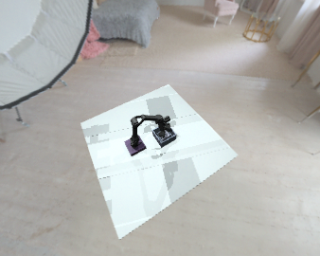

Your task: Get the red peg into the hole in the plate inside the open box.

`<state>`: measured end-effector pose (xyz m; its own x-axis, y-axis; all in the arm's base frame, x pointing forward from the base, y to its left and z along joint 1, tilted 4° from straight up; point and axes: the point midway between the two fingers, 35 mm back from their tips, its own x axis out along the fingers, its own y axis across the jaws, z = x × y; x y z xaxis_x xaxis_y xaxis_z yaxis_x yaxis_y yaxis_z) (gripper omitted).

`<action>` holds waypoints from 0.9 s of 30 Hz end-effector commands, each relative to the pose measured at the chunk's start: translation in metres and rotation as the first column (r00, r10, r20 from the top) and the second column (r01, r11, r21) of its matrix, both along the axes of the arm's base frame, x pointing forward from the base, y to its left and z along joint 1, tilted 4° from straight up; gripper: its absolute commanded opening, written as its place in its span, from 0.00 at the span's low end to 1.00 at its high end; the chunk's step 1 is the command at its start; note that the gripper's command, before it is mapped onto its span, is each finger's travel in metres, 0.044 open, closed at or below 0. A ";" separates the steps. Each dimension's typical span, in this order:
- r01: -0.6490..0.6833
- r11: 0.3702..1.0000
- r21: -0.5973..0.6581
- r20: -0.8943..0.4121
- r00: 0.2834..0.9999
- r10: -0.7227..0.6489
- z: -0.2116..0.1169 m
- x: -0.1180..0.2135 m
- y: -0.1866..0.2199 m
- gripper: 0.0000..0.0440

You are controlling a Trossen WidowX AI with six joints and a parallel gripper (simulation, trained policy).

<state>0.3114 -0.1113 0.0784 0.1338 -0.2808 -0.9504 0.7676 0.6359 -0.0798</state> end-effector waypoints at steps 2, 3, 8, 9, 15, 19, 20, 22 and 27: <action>-0.025 0.999 0.043 -0.020 0.999 0.026 -0.011 0.003 -0.002 0.43; -0.036 0.998 0.044 -0.022 0.999 0.037 -0.011 0.004 -0.003 0.43; -0.072 0.996 0.052 0.001 0.997 0.072 -0.003 0.018 -0.007 0.55; -0.077 0.995 0.055 0.009 0.997 0.077 -0.001 0.022 -0.007 0.59; -0.110 0.990 0.093 0.088 0.991 0.102 0.010 0.049 -0.005 0.95; -0.105 0.991 0.086 0.080 0.992 0.098 0.016 0.057 -0.016 1.00; -0.111 0.989 0.094 0.083 0.991 0.103 0.019 0.060 -0.014 1.00; -0.126 0.986 0.105 0.087 0.989 0.117 0.026 0.065 -0.011 1.00; -0.158 0.978 0.136 0.110 0.984 0.143 0.042 0.081 -0.004 1.00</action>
<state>0.3565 -0.1272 0.0986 0.1558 -0.1612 -0.9746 0.6956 0.7184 -0.0076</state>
